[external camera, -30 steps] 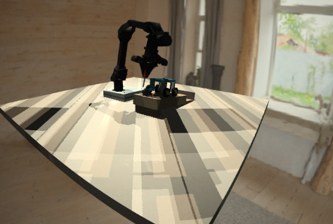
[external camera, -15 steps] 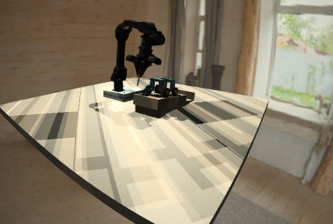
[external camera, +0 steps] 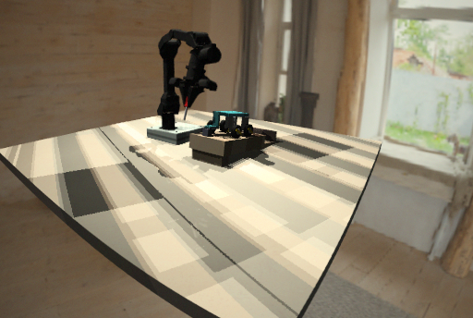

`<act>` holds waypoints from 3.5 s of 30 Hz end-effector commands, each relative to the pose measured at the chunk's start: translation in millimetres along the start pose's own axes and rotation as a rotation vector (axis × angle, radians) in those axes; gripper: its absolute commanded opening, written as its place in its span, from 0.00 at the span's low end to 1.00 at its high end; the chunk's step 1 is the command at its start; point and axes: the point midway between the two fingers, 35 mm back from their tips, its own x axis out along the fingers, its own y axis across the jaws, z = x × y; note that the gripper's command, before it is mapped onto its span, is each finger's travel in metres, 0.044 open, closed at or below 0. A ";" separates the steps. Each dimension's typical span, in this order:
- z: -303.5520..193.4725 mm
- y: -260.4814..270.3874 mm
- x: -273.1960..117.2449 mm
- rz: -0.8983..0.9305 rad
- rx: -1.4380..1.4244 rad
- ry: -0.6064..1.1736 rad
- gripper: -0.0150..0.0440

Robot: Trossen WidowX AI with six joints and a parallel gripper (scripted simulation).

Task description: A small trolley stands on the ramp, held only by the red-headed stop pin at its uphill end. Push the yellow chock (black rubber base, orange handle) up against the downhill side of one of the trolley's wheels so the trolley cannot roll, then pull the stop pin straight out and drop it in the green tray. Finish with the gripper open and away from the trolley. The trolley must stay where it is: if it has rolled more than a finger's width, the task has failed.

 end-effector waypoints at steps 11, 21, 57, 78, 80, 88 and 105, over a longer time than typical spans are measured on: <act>37.7 0.2 -4.4 -0.001 -0.003 -0.004 0.25; 77.2 -2.1 -10.4 -0.001 -0.003 -0.007 0.25; 225.0 3.8 -29.4 0.000 -0.004 -0.019 0.25; 229.7 5.3 -29.9 -0.041 -0.436 -0.100 0.25; 229.3 5.3 -29.8 -0.047 -0.495 -0.111 0.25; 227.7 5.4 -29.3 -0.076 -0.733 -0.152 0.25; 224.3 4.7 -28.6 -0.167 -1.243 -0.226 0.25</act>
